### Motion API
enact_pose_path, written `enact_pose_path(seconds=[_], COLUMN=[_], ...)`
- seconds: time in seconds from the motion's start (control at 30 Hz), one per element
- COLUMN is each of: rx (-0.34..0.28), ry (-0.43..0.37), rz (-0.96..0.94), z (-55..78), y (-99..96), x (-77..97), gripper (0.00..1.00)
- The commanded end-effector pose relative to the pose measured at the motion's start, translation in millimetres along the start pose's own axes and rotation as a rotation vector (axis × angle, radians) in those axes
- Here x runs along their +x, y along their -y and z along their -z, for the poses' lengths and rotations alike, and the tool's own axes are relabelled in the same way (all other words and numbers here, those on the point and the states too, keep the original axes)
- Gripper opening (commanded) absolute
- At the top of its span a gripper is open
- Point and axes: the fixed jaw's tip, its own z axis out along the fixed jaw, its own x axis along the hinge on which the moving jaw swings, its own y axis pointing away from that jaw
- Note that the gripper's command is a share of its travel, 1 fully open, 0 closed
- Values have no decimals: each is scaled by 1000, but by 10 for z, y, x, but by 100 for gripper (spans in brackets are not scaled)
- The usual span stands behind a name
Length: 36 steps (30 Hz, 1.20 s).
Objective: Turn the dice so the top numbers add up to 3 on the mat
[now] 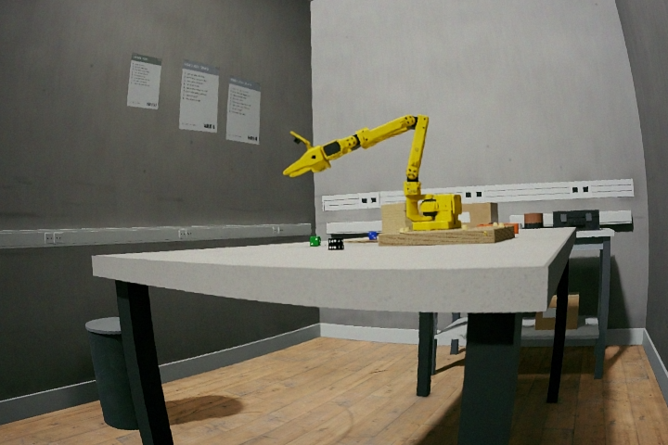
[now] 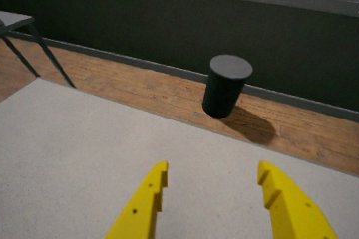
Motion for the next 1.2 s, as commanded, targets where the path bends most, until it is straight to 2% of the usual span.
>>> enact_pose_path(seconds=[0.0,0.07,0.3,0.57,0.63,0.93,1.17], rx=[-7,-7,-11,-13,-13,-13,-13], ry=[-132,-132,-302,-476,-476,-622,-683], rz=[-2,-2,-2,-1,-1,1,2], z=[-39,-39,-9,104,104,257,336], y=[-29,-29,-50,-69,-69,-82,-86], x=[16,16,38,66,66,93,105], gripper=[28,28,28,28,28,28,28])
